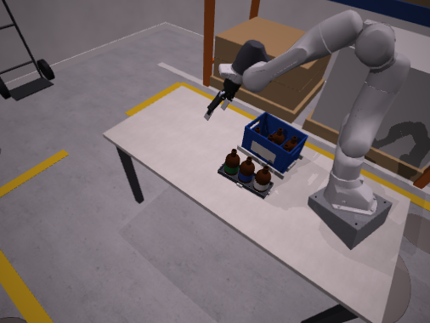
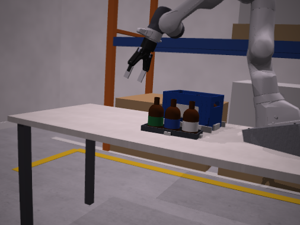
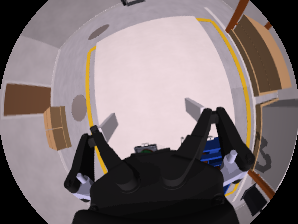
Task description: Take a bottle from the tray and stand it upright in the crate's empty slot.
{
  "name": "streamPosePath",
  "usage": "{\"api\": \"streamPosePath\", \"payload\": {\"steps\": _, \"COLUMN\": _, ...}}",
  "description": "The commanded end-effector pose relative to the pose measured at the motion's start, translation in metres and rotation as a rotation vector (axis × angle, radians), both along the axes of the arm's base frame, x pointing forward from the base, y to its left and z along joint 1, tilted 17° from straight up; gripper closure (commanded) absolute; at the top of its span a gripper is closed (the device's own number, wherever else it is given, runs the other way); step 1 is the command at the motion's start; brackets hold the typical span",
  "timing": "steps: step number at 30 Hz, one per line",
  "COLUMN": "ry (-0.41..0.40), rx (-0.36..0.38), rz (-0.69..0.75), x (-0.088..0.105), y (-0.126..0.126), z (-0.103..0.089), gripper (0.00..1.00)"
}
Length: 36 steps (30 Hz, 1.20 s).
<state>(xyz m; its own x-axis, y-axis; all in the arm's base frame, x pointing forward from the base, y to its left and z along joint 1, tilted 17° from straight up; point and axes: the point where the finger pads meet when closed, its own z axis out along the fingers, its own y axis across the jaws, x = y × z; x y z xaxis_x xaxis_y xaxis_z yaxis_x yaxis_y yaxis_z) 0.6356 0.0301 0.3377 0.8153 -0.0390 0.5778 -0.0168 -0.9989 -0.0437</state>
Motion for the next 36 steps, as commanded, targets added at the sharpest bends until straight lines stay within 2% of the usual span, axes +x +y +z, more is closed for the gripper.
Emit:
{"api": "streamPosePath", "payload": {"steps": 1, "ry": 0.038, "rx": -0.073, "rz": 0.099, "x": -0.017, "y": -0.014, "z": -0.004, "gripper": 0.00}}
{"api": "streamPosePath", "payload": {"steps": 5, "ry": 0.038, "rx": -0.073, "rz": 0.099, "x": -0.017, "y": -0.014, "z": -0.004, "gripper": 0.00}}
{"api": "streamPosePath", "payload": {"steps": 6, "ry": 0.066, "rx": -0.125, "rz": 0.137, "x": -0.043, "y": -0.038, "z": -0.002, "gripper": 0.00}}
{"api": "streamPosePath", "payload": {"steps": 11, "ry": 0.066, "rx": -0.125, "rz": 0.137, "x": -0.043, "y": -0.038, "z": -0.002, "gripper": 0.00}}
{"api": "streamPosePath", "payload": {"steps": 12, "ry": 0.097, "rx": -0.173, "rz": 0.175, "x": -0.069, "y": -0.060, "z": -0.001, "gripper": 0.00}}
{"api": "streamPosePath", "payload": {"steps": 19, "ry": 0.097, "rx": -0.173, "rz": 0.175, "x": -0.069, "y": -0.060, "z": -0.001, "gripper": 0.00}}
{"api": "streamPosePath", "payload": {"steps": 20, "ry": 0.128, "rx": -0.217, "rz": 0.214, "x": -0.097, "y": -0.081, "z": -0.001, "gripper": 0.00}}
{"api": "streamPosePath", "payload": {"steps": 36, "ry": 0.128, "rx": -0.217, "rz": 0.214, "x": -0.097, "y": -0.081, "z": -0.001, "gripper": 0.00}}
